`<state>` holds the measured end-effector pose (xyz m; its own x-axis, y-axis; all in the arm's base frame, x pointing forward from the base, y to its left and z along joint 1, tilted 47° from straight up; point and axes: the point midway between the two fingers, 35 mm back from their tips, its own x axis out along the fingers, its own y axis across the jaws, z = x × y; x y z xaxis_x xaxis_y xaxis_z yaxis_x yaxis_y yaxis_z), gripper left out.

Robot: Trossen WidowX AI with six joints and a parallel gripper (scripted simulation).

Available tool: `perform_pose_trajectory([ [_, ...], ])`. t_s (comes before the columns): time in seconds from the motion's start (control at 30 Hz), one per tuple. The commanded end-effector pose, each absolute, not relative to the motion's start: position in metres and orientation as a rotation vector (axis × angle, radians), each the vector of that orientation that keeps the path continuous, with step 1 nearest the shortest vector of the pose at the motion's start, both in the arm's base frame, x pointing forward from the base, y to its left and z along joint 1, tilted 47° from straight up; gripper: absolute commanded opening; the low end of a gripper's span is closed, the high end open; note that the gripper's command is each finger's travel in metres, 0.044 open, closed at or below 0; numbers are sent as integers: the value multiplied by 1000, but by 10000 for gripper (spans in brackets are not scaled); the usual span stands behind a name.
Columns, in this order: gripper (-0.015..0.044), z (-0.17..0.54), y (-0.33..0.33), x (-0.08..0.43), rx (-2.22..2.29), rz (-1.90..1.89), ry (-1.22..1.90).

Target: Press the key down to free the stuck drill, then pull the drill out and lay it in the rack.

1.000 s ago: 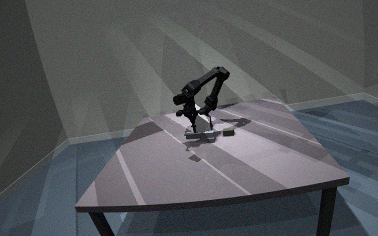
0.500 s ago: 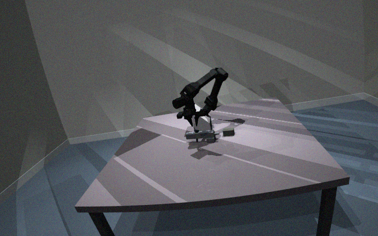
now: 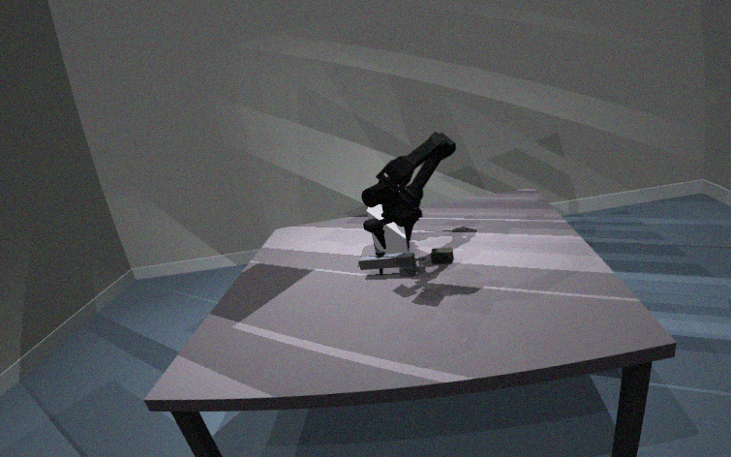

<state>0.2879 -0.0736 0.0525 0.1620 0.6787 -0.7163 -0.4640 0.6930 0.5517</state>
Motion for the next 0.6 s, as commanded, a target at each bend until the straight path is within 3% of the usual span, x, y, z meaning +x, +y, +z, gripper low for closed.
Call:
perform_pose_trajectory([
  [0.0,440,69,-20,298,-143,1075,915],
  [0.13,440,80,18,300,-393,1235,717],
  [0.57,440,80,18,300,-393,1235,717],
])
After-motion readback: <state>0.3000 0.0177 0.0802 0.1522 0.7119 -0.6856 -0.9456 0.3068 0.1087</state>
